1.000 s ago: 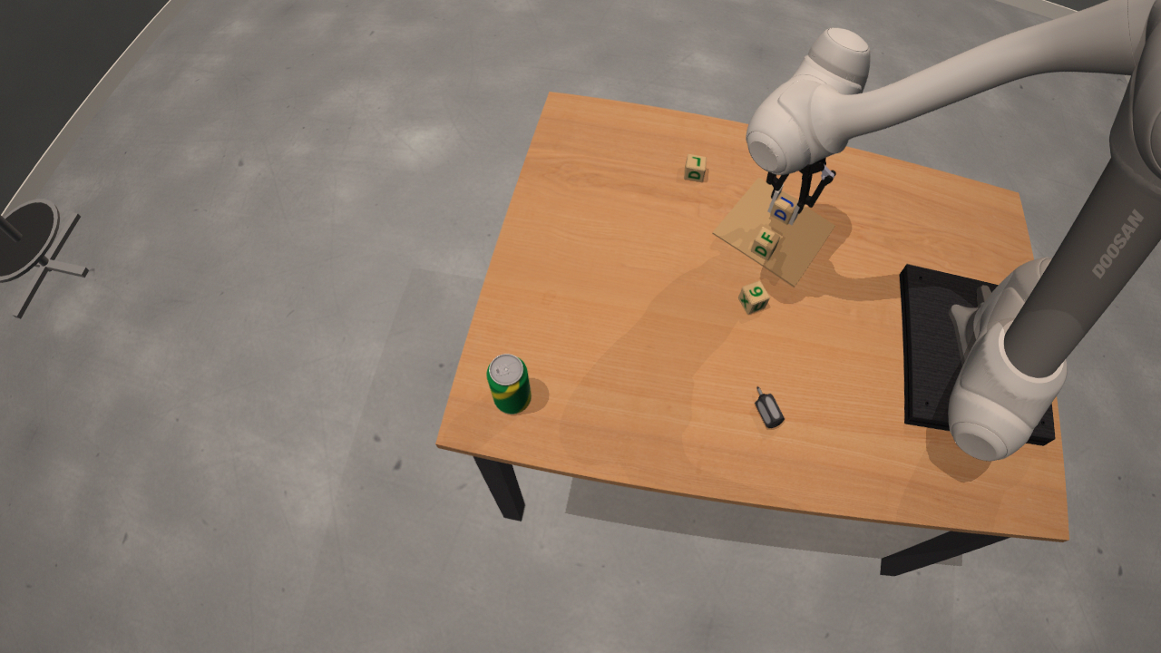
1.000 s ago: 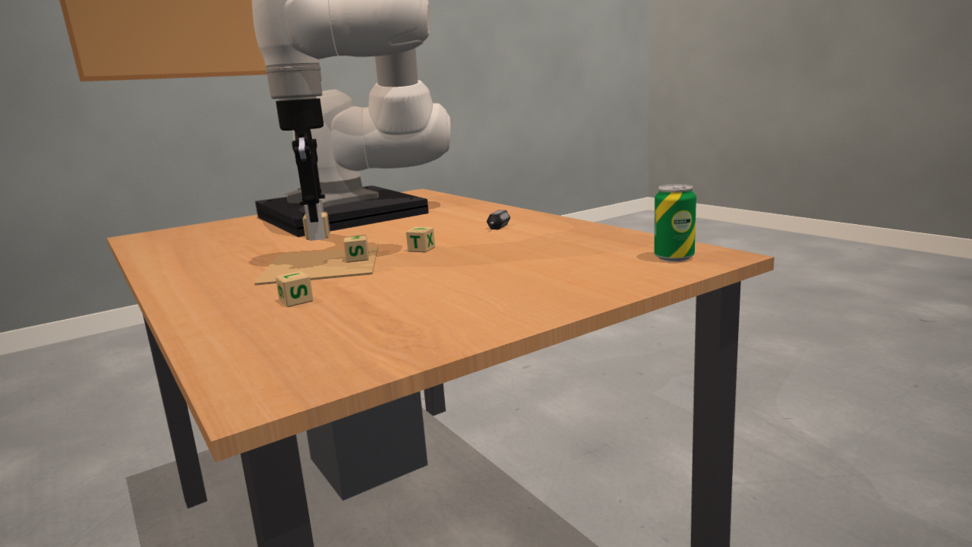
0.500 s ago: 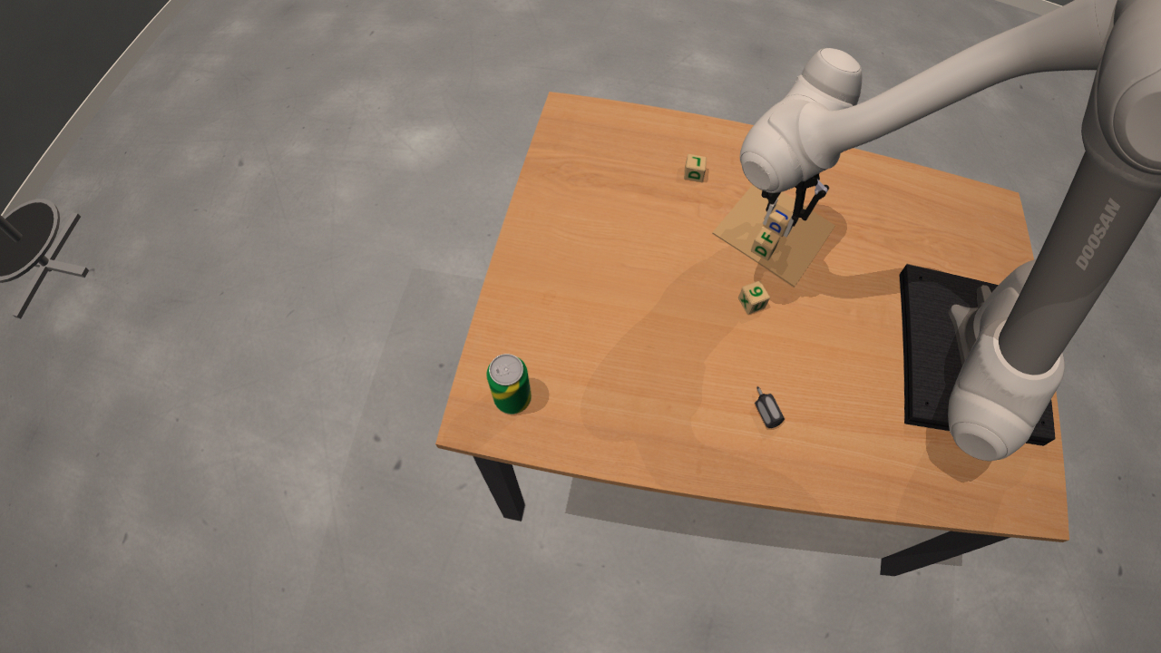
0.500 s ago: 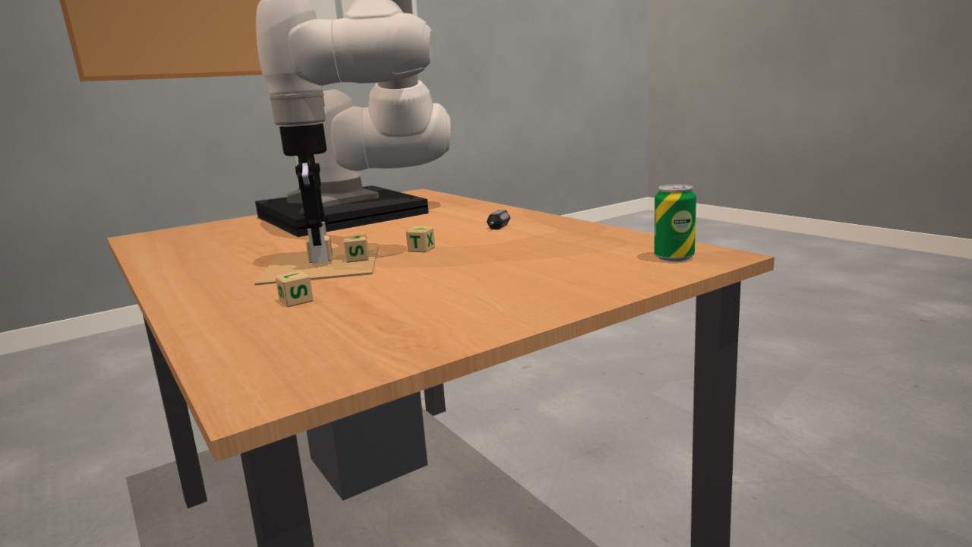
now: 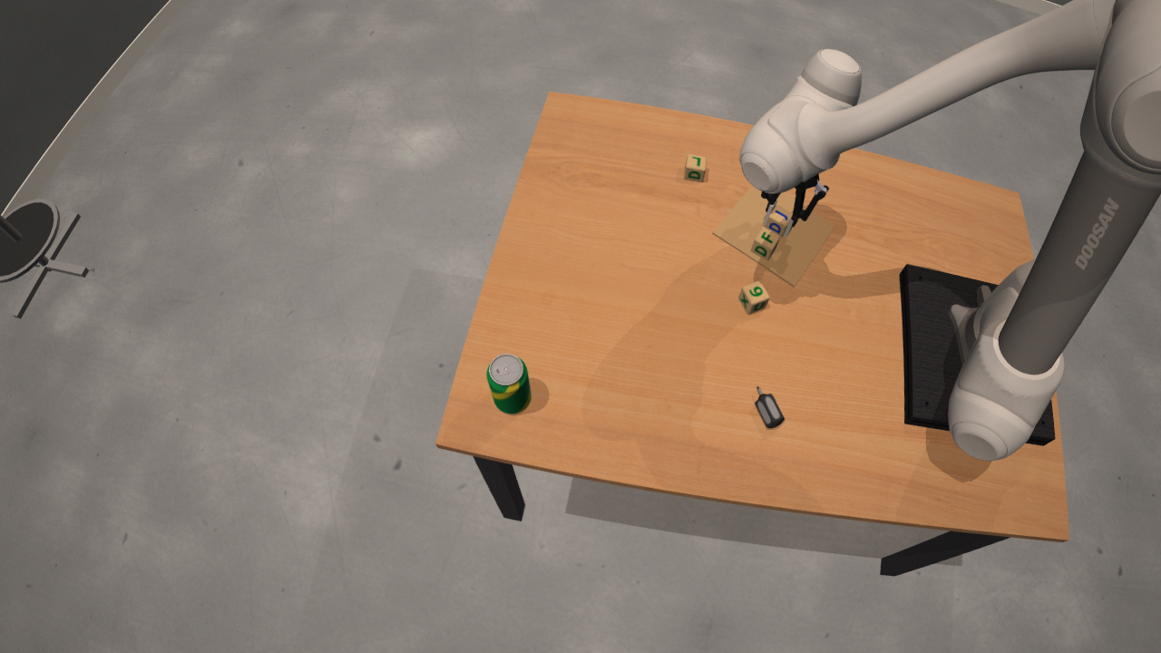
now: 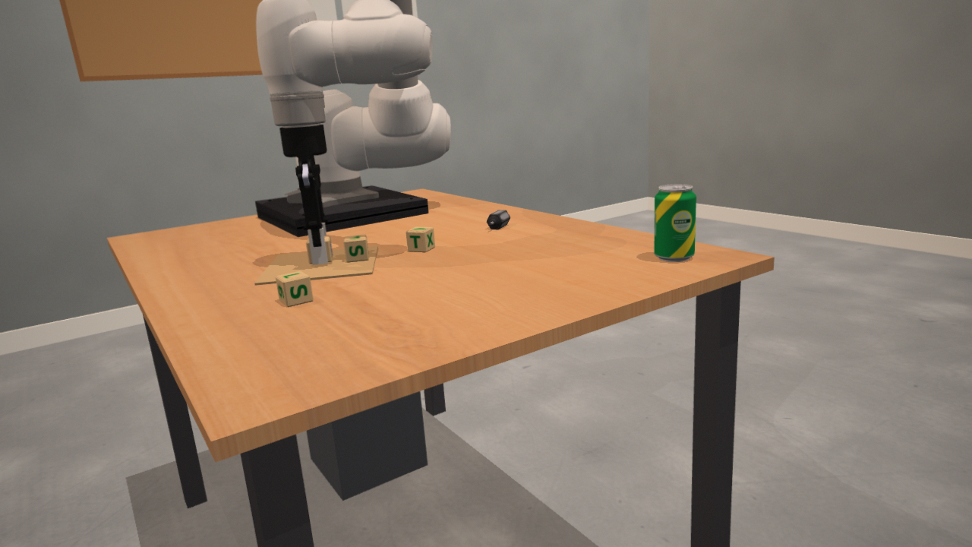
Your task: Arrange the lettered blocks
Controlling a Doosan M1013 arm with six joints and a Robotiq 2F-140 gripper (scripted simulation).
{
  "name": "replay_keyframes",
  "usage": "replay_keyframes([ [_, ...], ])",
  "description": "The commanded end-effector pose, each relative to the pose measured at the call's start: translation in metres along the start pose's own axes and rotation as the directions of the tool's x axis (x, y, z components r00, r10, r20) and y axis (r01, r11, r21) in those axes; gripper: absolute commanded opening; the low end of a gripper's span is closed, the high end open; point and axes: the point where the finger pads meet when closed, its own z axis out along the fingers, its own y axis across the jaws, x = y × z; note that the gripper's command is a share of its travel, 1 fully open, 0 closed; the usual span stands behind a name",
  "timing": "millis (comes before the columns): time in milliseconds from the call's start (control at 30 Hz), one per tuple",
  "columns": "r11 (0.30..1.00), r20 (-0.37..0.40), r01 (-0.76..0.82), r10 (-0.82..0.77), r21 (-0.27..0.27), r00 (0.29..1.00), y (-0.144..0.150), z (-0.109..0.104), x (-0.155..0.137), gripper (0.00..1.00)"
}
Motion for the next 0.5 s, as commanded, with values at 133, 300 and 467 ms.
replay_keyframes([
  [133,1.0,0.0,0.0,0.0,0.001,1.0,-0.0005,0.0004,-0.0001,0.31],
  [300,1.0,0.0,0.0,0.0,0.001,1.0,-0.0005,0.0013,-0.0001,0.31],
  [467,1.0,0.0,0.0,0.0,0.001,1.0,-0.0005,0.0029,-0.0001,0.31],
])
